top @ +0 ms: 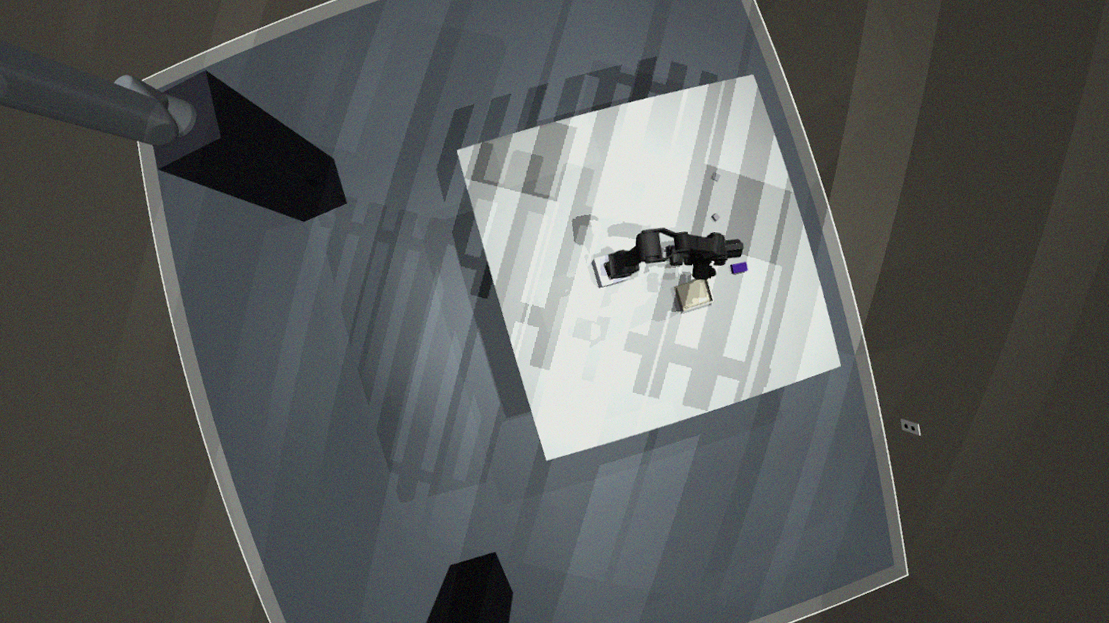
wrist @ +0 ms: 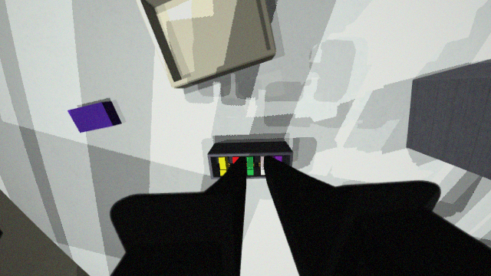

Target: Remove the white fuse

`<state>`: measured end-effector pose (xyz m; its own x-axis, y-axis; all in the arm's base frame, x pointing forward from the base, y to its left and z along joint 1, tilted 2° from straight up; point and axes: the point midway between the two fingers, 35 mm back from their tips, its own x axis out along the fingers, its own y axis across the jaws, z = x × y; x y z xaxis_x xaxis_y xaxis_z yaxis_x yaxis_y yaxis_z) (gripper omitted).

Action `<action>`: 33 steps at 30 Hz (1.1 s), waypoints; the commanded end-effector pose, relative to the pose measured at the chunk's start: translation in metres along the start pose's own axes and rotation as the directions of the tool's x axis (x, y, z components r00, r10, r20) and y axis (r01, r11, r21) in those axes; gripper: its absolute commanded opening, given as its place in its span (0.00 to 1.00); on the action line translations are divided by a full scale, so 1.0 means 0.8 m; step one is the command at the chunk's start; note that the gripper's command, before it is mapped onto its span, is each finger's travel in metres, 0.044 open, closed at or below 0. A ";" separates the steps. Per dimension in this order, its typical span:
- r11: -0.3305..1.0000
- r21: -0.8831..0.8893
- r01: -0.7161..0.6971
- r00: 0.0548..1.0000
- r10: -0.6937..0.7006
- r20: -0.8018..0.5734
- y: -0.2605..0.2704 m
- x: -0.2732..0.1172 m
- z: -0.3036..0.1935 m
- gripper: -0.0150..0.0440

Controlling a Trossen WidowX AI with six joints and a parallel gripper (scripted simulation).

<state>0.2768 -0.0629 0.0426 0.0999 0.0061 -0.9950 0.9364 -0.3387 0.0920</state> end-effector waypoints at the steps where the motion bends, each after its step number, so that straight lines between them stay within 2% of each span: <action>1: 0.995 -0.039 0.091 0.996 -0.091 0.004 -0.011 0.042 -0.048 0.38; 33: 0.994 -0.041 0.097 0.995 -0.097 0.005 -0.024 0.075 -0.058 0.38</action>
<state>0.2818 -0.0129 -0.0136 0.0091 0.0330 -0.9994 0.9562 -0.2929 -0.0009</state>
